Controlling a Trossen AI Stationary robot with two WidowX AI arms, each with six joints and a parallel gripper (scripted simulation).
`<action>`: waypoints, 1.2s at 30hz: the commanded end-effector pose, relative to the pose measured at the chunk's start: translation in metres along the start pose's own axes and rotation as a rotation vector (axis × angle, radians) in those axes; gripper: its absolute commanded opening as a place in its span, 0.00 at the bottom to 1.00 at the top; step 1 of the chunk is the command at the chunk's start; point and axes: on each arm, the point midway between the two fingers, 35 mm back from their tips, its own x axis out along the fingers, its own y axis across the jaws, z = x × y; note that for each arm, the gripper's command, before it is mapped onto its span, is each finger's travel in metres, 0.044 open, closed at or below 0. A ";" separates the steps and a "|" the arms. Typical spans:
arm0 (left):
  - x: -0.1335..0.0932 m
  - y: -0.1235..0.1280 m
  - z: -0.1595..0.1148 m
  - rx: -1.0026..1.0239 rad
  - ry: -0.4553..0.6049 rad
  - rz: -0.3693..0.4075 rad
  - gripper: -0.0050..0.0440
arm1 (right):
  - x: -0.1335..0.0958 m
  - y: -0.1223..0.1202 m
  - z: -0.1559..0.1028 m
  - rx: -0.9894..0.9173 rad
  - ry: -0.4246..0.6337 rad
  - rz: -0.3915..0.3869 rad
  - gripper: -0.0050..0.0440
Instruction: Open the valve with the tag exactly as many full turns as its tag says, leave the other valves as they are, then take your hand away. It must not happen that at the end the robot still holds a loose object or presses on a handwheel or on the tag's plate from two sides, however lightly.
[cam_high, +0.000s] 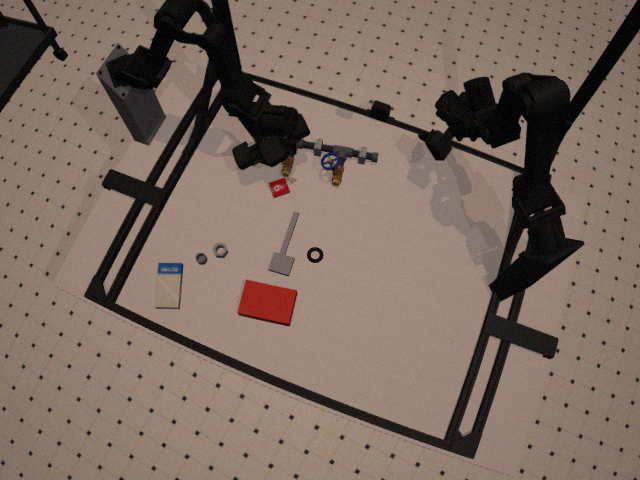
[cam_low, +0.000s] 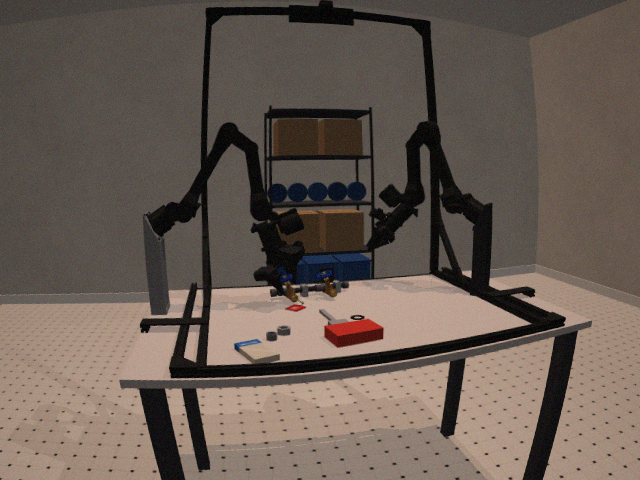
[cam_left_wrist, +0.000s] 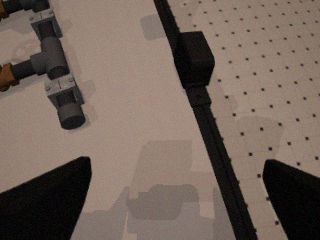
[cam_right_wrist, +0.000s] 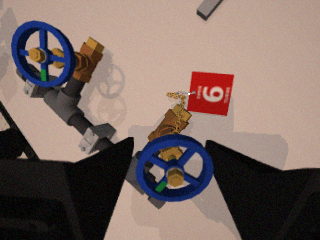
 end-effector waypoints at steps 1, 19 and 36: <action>0.000 0.000 0.000 0.000 0.000 0.000 0.92 | 0.000 0.000 0.000 -0.003 0.000 0.000 0.53; 0.000 0.000 0.000 0.000 0.000 0.000 0.92 | 0.000 0.000 0.000 -0.003 0.000 0.000 0.10; 0.000 0.000 0.000 0.000 0.000 0.000 0.92 | 0.000 0.000 0.000 -0.675 0.000 -0.001 0.10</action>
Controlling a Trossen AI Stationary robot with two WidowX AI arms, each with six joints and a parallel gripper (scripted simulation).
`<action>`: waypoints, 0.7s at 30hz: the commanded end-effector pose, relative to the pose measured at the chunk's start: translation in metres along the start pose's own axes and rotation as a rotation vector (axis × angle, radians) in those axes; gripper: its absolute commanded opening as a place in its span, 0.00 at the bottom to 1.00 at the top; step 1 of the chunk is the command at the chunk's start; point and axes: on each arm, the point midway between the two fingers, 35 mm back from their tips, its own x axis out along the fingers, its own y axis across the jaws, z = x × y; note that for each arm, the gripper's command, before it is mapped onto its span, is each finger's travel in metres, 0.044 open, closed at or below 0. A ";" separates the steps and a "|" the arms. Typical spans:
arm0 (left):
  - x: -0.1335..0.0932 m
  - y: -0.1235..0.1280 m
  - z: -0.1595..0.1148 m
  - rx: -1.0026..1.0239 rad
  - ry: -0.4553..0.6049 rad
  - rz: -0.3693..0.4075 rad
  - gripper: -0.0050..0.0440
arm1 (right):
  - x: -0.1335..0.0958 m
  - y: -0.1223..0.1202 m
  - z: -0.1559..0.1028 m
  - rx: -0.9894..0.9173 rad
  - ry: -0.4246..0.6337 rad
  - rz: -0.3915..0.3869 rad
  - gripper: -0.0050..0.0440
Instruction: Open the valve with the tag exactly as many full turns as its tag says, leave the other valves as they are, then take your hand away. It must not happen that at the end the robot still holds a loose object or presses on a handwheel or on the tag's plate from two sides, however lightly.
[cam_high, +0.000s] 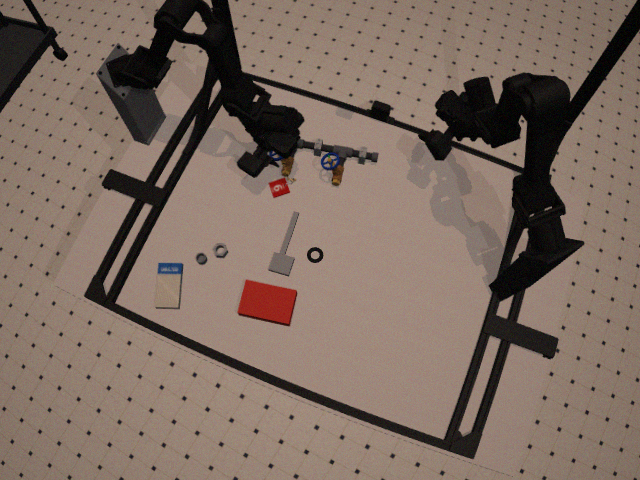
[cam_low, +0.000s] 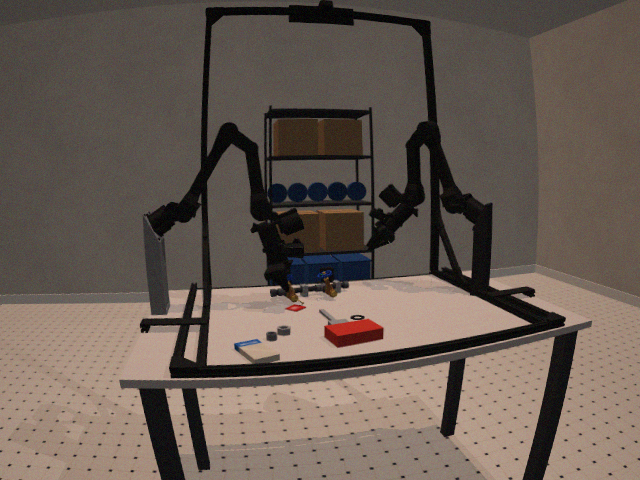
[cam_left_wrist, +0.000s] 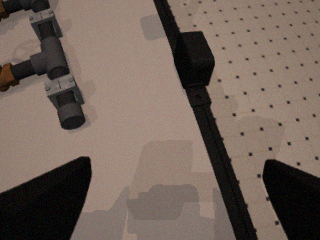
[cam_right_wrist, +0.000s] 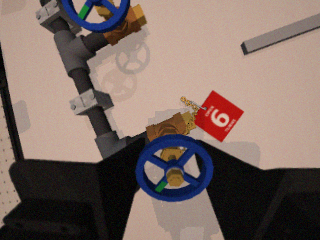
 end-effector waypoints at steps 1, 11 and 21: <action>0.000 0.000 0.000 0.000 0.000 0.000 0.92 | 0.000 0.000 0.000 -0.223 0.000 0.000 0.10; 0.000 0.000 0.000 0.000 0.000 0.000 0.92 | 0.000 0.000 0.000 -0.661 -0.001 0.000 0.10; 0.000 0.000 0.000 0.000 0.000 0.000 0.92 | 0.000 0.000 0.000 -1.037 -0.001 0.000 0.10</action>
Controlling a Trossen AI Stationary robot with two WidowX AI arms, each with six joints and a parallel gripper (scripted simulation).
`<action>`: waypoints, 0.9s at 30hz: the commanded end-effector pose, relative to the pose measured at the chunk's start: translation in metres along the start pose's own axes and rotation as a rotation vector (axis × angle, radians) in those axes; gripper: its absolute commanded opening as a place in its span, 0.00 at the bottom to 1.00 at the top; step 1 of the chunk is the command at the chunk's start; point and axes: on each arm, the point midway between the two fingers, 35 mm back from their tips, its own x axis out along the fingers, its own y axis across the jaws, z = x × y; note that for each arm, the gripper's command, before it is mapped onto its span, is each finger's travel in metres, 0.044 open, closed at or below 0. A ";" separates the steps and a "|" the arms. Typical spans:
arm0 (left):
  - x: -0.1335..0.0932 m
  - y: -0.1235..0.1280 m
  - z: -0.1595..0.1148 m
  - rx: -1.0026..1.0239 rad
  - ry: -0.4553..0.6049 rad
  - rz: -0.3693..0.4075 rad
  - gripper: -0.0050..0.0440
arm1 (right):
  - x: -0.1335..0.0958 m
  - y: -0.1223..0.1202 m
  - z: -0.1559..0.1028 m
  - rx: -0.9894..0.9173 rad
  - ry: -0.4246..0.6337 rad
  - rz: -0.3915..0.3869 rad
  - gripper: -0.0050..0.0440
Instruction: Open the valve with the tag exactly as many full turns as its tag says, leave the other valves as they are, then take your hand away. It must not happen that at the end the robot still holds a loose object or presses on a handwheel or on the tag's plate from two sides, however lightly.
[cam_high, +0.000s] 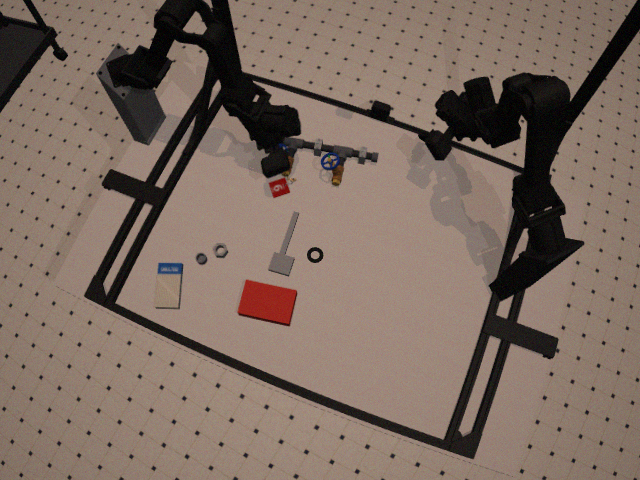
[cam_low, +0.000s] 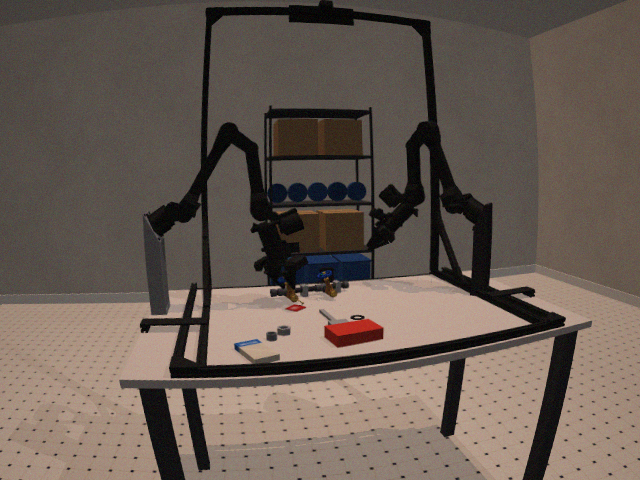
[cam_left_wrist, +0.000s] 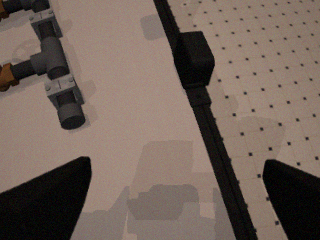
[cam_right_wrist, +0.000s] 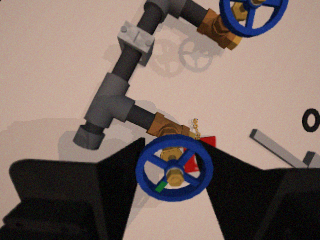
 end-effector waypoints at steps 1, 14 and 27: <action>0.000 0.000 0.000 0.000 0.000 0.000 0.92 | 0.000 0.000 0.000 -0.200 -0.001 0.000 0.10; 0.000 0.000 0.000 0.000 0.000 0.000 0.92 | 0.000 0.000 0.000 -0.284 0.000 0.000 0.35; 0.000 0.000 0.000 0.000 0.000 0.000 0.92 | 0.000 0.000 0.000 -0.284 0.000 0.000 0.89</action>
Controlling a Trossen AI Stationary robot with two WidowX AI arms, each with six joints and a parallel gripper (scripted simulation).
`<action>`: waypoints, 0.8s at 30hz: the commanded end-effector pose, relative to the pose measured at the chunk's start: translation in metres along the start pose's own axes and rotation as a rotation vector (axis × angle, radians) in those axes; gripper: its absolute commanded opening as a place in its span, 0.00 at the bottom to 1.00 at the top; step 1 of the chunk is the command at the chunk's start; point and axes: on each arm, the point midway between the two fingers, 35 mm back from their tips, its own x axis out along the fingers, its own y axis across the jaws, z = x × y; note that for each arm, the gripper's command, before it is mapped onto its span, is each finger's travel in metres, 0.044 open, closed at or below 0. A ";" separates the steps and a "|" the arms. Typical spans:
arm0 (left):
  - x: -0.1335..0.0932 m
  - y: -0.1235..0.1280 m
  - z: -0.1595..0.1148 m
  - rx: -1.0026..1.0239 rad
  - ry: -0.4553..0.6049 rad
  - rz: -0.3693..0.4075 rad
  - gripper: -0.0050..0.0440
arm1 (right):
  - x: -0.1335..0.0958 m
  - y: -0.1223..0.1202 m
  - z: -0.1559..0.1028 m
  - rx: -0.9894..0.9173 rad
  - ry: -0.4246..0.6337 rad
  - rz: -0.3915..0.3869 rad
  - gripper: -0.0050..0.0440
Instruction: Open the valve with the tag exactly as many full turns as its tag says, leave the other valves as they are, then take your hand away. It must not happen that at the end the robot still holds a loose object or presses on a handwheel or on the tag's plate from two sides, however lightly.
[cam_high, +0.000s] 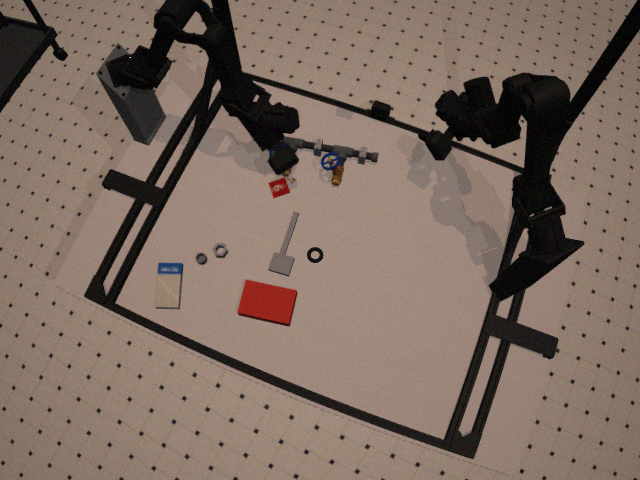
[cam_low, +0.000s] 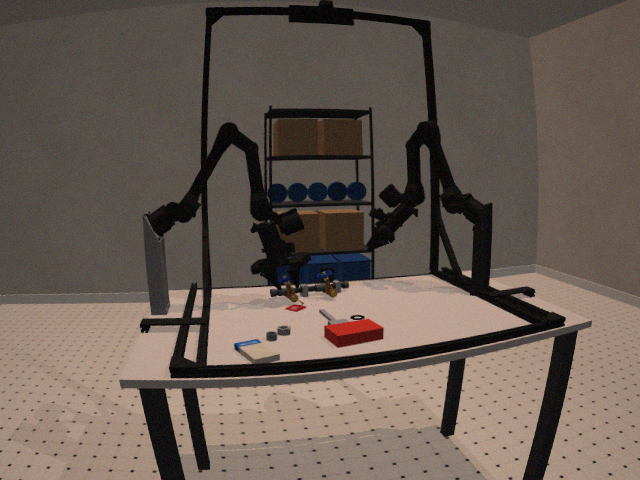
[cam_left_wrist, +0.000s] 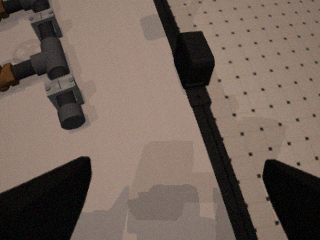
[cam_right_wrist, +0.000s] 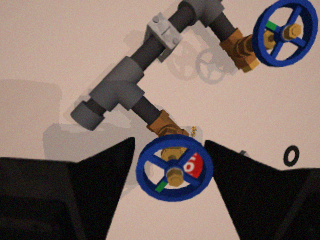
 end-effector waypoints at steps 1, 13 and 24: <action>0.000 0.000 0.000 0.000 0.000 0.000 0.92 | 0.000 0.000 0.000 0.003 0.000 0.000 0.92; 0.000 0.000 0.000 0.000 0.000 0.000 0.92 | 0.000 0.000 0.000 0.586 0.000 0.000 0.92; 0.000 0.000 0.000 0.000 0.000 0.000 0.92 | 0.000 0.000 0.000 1.011 0.001 0.000 0.92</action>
